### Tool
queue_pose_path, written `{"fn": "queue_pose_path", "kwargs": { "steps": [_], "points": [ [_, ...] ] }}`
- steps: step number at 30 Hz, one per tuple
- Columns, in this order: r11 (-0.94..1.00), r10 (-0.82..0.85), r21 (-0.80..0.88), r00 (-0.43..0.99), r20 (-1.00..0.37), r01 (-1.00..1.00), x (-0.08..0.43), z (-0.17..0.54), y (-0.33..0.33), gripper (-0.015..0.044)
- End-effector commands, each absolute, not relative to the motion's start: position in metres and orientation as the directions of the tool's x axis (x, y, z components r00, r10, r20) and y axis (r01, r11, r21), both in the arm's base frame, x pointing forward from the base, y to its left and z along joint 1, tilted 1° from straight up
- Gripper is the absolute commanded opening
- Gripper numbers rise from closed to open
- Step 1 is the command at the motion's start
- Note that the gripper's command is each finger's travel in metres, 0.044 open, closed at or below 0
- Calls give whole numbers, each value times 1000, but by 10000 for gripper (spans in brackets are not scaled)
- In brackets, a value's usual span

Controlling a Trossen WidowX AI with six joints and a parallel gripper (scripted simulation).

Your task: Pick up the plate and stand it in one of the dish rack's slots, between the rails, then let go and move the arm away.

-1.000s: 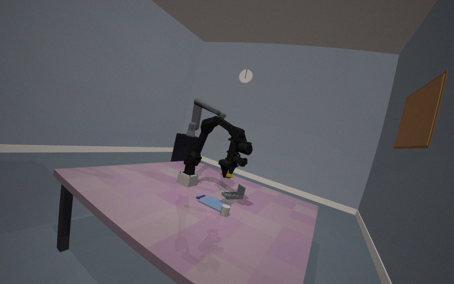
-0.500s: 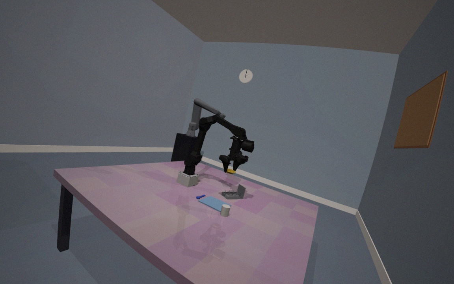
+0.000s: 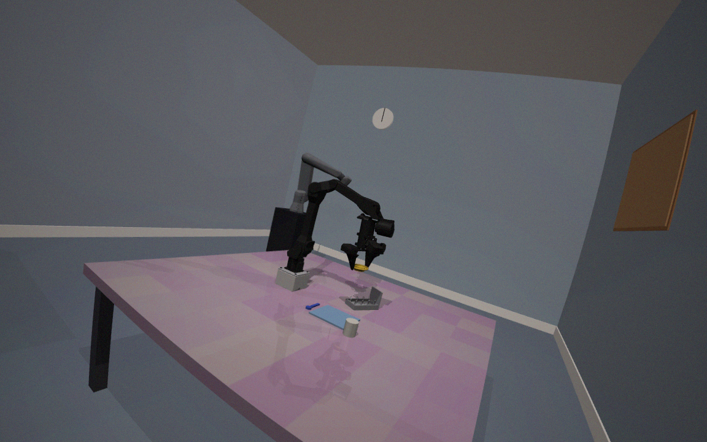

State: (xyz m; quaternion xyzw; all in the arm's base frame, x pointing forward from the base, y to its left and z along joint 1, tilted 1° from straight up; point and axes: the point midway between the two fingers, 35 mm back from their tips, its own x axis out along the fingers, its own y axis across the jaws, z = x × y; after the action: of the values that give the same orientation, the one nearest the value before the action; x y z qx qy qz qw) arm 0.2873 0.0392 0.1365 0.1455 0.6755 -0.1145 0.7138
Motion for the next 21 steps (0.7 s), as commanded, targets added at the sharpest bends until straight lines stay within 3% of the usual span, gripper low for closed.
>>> {"fn": "queue_pose_path", "kwargs": {
  "steps": [1,21],
  "points": [
    [938,92,116,89,-992,327,299,119,42,0],
    [907,354,407,331,-875,108,363,56,50,0]
  ]
}}
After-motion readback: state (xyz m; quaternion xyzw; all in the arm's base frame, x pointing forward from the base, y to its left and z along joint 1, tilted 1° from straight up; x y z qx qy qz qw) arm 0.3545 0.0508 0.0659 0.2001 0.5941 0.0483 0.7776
